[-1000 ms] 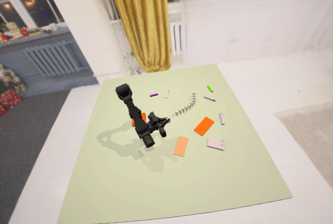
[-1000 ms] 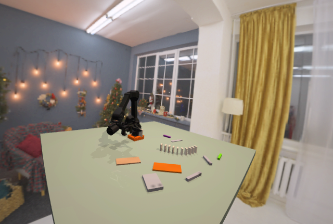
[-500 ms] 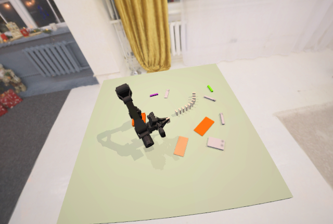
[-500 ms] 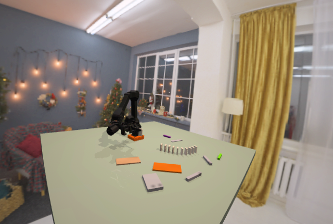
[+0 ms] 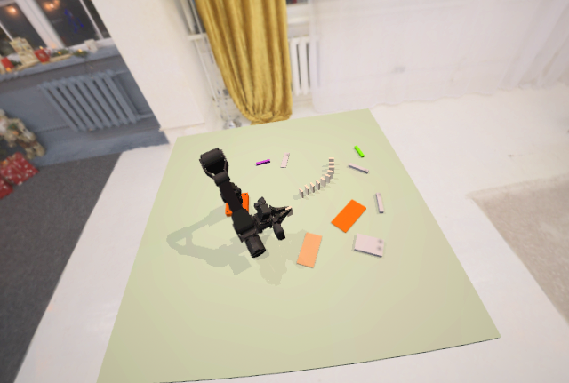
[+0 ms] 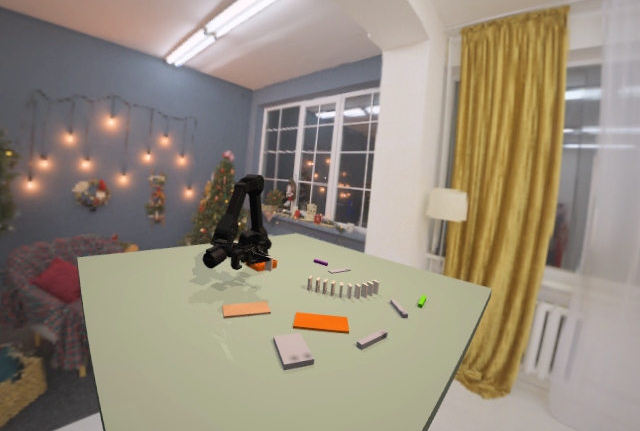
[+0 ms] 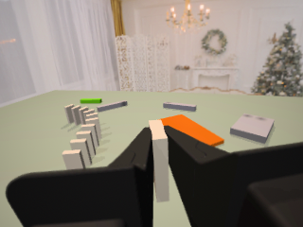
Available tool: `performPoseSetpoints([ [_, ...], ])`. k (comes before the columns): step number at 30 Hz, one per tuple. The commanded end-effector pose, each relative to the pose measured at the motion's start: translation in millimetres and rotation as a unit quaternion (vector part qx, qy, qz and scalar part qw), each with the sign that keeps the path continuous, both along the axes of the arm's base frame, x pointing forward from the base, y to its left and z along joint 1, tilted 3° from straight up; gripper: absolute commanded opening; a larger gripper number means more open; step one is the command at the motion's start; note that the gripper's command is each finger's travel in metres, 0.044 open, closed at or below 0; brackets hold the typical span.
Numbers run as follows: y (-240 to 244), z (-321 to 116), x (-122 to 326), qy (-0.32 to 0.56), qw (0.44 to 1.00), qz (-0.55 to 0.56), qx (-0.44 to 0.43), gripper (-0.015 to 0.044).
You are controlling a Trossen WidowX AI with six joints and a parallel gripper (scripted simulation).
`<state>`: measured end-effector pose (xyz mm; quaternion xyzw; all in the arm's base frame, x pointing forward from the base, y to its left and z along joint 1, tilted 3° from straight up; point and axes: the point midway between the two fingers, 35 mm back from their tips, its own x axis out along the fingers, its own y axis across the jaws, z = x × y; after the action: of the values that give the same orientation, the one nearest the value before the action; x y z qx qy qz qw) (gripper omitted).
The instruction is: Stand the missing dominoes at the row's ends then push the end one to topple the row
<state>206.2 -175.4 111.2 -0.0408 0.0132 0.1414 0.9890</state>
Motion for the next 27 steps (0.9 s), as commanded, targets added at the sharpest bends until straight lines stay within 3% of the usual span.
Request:
performPoseSetpoints([
  [1,0,-14,1,0.0,1.0,0.0,0.006,0.0022],
  [27,3,-83,2,0.002,1.0,0.0,0.008,0.0022],
])
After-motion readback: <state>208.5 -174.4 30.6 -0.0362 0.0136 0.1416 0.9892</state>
